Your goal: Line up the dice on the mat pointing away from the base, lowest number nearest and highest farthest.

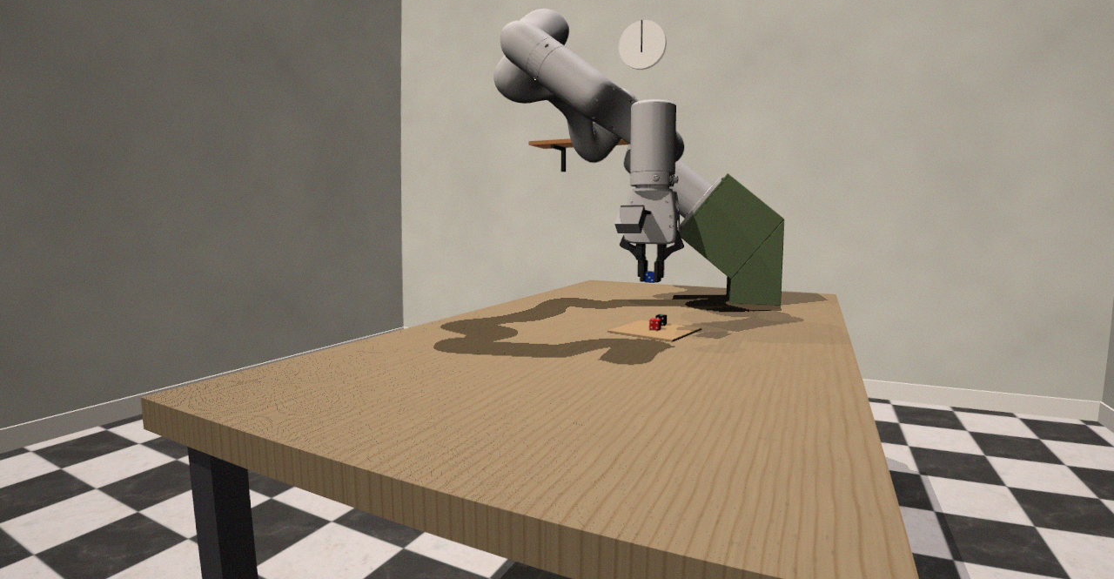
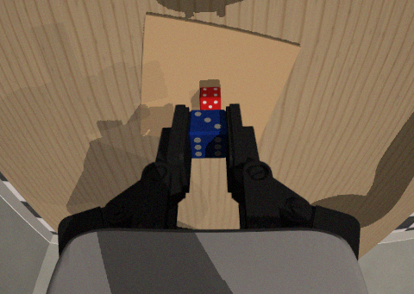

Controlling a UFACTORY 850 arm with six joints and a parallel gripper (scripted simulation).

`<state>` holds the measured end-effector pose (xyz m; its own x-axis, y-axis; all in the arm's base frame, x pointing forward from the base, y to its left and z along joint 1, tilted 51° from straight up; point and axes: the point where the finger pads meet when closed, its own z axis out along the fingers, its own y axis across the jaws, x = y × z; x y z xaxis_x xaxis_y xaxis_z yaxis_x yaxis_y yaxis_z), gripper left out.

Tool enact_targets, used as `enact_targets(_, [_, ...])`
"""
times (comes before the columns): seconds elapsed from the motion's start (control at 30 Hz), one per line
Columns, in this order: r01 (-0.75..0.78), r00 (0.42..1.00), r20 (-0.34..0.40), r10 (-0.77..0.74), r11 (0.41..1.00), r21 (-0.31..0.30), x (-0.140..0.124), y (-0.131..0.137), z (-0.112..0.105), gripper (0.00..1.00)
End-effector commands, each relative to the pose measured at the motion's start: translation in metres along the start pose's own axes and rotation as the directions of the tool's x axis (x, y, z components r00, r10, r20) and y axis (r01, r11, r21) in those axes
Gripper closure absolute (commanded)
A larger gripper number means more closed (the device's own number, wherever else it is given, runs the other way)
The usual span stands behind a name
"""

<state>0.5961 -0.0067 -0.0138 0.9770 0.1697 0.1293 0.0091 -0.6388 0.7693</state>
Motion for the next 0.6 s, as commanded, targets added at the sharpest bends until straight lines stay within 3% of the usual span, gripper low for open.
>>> enact_targets(0.0, [0.002, 1.0, 0.001, -0.002, 1.0, 0.0, 0.002, 0.001, -0.001, 0.85])
enact_targets(0.3, [0.002, 1.0, 0.002, -0.002, 1.0, -0.001, 0.002, 0.0, 0.003, 0.85])
enact_targets(0.57, [0.002, 1.0, 0.002, -0.002, 1.0, -0.001, 0.002, 0.0, 0.027, 0.85])
